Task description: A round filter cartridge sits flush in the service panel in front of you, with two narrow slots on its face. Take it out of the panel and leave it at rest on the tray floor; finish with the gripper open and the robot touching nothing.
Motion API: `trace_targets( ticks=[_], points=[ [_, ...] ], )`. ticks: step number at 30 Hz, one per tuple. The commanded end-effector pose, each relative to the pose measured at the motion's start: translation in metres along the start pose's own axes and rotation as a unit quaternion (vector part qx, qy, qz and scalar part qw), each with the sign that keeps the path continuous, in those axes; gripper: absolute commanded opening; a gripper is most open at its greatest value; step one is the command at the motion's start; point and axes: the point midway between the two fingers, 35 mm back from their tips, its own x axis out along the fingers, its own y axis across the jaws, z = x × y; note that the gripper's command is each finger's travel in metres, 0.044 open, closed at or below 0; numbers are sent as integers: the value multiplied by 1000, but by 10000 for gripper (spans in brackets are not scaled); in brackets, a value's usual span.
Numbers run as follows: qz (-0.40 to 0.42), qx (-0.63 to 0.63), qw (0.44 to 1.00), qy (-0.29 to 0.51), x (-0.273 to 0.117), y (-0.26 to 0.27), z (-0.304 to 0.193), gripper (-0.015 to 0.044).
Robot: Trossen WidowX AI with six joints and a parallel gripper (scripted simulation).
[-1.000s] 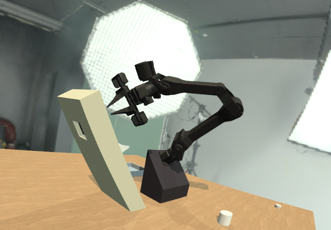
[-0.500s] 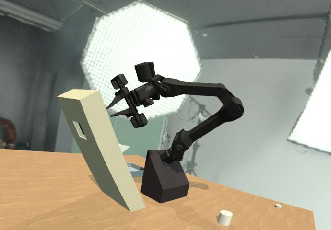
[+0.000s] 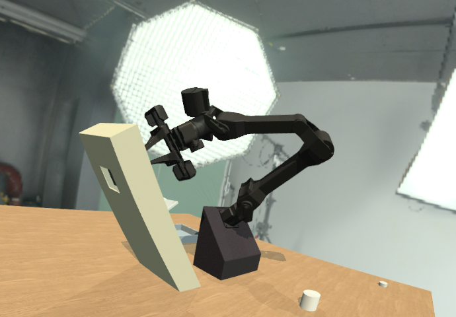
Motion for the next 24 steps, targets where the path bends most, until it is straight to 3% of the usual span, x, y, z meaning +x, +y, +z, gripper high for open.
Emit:
trace_targets(
  ticks=[1,24],
  points=[
    [0,4,1000,3,7,1,-2,113],
    [-2,5,1000,-1,24,2,-1,113]
  ],
)
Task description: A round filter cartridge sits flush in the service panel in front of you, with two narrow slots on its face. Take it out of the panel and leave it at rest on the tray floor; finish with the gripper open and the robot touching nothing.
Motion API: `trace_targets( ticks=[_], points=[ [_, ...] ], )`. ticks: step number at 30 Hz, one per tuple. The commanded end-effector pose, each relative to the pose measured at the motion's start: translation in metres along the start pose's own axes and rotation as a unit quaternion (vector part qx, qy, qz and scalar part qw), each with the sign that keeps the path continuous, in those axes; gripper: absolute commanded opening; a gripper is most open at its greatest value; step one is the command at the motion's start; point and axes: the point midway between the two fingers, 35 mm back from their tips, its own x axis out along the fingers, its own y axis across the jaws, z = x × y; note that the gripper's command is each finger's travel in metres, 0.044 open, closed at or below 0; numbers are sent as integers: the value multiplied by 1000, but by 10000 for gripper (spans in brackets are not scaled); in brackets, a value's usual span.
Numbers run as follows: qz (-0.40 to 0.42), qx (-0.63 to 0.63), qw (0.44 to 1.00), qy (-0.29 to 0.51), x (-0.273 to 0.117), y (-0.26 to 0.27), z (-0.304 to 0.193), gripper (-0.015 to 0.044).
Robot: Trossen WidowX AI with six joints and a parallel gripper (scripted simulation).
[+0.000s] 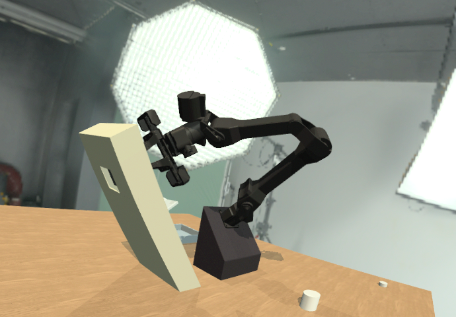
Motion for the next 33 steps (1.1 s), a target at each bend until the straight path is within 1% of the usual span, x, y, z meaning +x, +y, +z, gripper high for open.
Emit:
trace_targets(
  ticks=[1,33],
  points=[
    [-2,2,1000,2,0,-1,-1,113],
    [-2,2,1000,2,7,-1,0,113]
  ],
)
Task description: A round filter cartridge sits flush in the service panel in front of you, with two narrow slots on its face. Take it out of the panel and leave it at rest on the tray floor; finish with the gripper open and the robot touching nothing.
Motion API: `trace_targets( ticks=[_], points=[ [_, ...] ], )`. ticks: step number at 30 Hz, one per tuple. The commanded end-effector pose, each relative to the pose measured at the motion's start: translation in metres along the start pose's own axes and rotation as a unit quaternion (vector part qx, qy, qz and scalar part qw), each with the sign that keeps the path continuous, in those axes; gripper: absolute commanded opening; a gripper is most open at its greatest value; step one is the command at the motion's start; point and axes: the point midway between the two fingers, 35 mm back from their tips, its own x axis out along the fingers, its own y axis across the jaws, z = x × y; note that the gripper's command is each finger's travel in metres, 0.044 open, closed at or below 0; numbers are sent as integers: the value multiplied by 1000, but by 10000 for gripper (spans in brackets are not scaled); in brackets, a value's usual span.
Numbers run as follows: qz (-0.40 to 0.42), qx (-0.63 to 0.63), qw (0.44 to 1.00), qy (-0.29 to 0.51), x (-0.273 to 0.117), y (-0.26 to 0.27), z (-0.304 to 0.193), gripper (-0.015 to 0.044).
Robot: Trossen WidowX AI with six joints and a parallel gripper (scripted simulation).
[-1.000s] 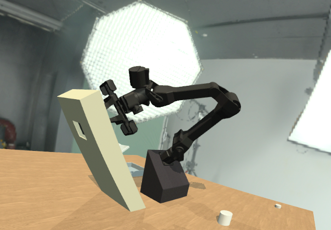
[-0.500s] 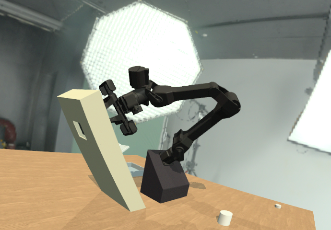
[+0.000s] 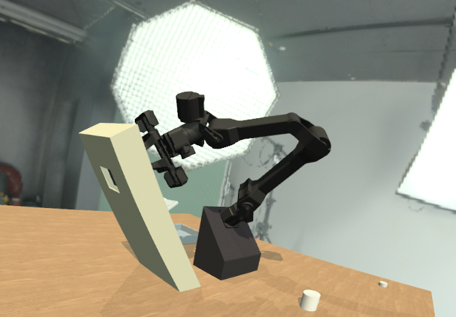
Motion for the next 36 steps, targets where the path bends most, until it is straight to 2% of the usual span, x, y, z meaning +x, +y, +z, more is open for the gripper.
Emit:
trace_targets(
  ticks=[1,36],
  points=[
    [-2,2,1000,3,1,0,-1,113],
    [-2,2,1000,2,15,0,-1,113]
  ],
)
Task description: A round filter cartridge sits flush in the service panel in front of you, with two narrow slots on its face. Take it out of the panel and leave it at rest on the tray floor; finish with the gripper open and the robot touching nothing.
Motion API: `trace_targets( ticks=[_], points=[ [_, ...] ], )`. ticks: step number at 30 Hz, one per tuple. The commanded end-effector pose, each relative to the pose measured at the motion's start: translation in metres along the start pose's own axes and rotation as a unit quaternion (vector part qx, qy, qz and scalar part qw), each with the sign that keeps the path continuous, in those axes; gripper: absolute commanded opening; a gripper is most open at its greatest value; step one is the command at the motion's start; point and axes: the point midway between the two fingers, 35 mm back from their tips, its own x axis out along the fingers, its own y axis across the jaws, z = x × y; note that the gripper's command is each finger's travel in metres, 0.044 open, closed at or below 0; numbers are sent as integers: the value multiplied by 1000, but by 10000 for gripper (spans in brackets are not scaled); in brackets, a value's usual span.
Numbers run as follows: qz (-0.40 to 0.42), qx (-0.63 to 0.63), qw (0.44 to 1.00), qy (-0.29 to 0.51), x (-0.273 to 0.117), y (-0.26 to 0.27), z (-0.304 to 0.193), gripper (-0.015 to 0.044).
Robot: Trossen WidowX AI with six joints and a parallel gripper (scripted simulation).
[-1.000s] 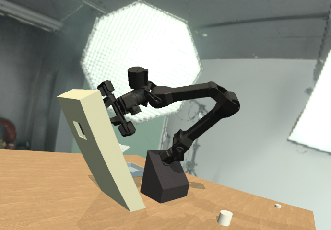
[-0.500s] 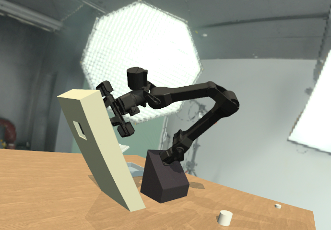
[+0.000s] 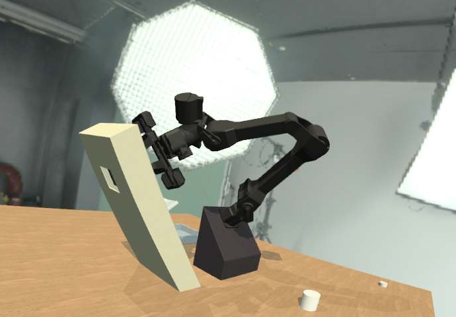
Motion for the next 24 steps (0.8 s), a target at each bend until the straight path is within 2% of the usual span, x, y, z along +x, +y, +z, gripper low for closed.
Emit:
trace_targets(
  ticks=[1,9,11,15,24],
  points=[
    [0,0,1000,0,0,0,0,106],
    [0,0,1000,0,0,0,0,53],
    [0,0,1000,0,0,0,0,0],
    [0,19,1000,2,2,0,0,0],
    [1,167,986,5,6,1,0,0]
  ],
)
